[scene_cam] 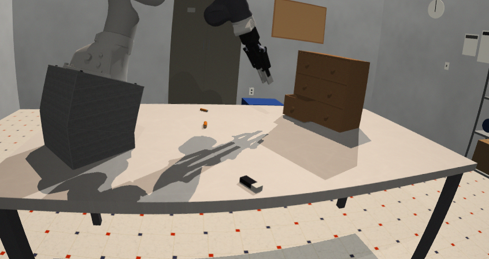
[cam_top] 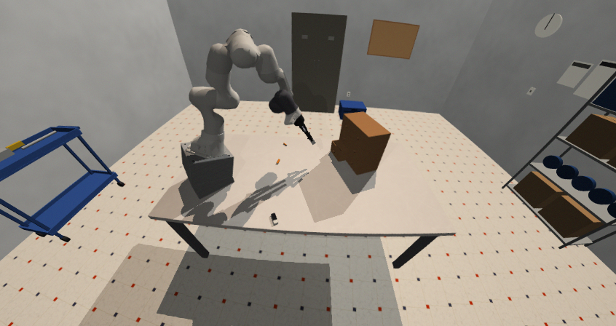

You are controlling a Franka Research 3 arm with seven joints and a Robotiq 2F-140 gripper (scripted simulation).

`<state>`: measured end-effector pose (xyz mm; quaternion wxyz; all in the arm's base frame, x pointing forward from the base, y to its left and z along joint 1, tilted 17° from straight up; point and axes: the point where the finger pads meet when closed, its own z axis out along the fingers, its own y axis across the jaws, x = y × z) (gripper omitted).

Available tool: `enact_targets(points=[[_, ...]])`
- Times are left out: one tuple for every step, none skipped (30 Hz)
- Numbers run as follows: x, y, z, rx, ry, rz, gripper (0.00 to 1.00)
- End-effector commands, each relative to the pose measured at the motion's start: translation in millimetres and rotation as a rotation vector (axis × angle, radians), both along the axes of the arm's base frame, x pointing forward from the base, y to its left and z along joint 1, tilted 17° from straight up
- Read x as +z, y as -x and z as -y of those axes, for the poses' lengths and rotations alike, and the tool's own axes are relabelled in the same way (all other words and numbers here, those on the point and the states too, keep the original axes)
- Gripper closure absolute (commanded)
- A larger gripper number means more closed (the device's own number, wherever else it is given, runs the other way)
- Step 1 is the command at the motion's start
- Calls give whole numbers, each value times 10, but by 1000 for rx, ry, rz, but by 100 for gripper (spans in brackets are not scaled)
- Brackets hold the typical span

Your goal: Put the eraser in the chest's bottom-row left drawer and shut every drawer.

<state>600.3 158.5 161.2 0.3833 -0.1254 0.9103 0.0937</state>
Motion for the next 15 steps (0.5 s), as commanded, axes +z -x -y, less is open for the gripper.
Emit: enact_targets(points=[[-114, 165, -89, 38, -7, -118, 72], [-105, 179, -83, 38, -4, -127, 72], [-95, 194, -81, 39, -1, -136, 72], [-84, 207, -79, 40, 2, -144, 72], [-75, 215, -68, 41, 5, -153, 72], [-75, 215, -68, 41, 5, -153, 72], [-75, 215, -68, 41, 5, -153, 72], [-66, 226, -59, 42, 7, -161, 72], [-58, 238, -53, 43, 10, -169, 72], [-51, 252, -50, 44, 13, -177, 72], [-46, 269, -50, 44, 16, -185, 72], [-38, 281, -49, 45, 18, -193, 72], [-26, 290, -44, 47, 19, -202, 72], [-17, 301, -40, 48, 21, -210, 72], [-10, 316, -34, 49, 25, -219, 72]])
